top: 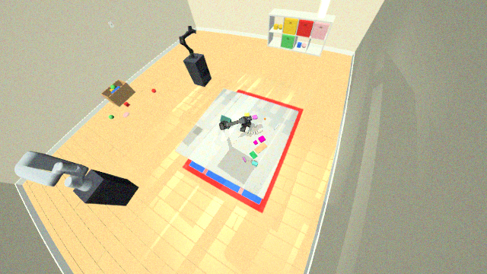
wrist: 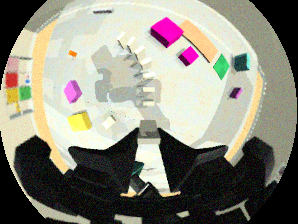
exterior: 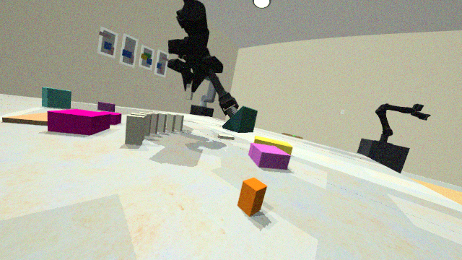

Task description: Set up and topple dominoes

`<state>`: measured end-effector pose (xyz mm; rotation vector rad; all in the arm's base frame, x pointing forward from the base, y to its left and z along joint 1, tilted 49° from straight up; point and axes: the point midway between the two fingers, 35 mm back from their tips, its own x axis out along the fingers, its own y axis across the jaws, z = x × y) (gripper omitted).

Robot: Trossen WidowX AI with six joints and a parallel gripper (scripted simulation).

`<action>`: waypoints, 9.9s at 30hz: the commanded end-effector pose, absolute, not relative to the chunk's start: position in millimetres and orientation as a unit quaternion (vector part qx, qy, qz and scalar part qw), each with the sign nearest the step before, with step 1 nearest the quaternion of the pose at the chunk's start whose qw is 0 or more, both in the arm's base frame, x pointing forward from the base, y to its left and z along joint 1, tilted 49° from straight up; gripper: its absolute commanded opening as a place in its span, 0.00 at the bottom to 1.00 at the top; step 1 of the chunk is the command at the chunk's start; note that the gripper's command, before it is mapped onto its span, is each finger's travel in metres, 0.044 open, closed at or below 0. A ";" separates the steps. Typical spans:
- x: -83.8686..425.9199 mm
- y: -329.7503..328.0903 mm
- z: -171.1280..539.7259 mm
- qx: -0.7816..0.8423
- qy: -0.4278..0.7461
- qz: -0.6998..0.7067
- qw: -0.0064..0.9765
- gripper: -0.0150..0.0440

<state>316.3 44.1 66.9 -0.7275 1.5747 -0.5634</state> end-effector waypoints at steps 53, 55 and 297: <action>314.5 43.5 65.8 -0.352 0.690 -0.218 0.593 1.00; 312.4 61.9 83.5 -0.359 0.690 -0.212 0.591 1.00; 192.6 109.5 11.7 -0.339 0.305 0.490 0.743 0.44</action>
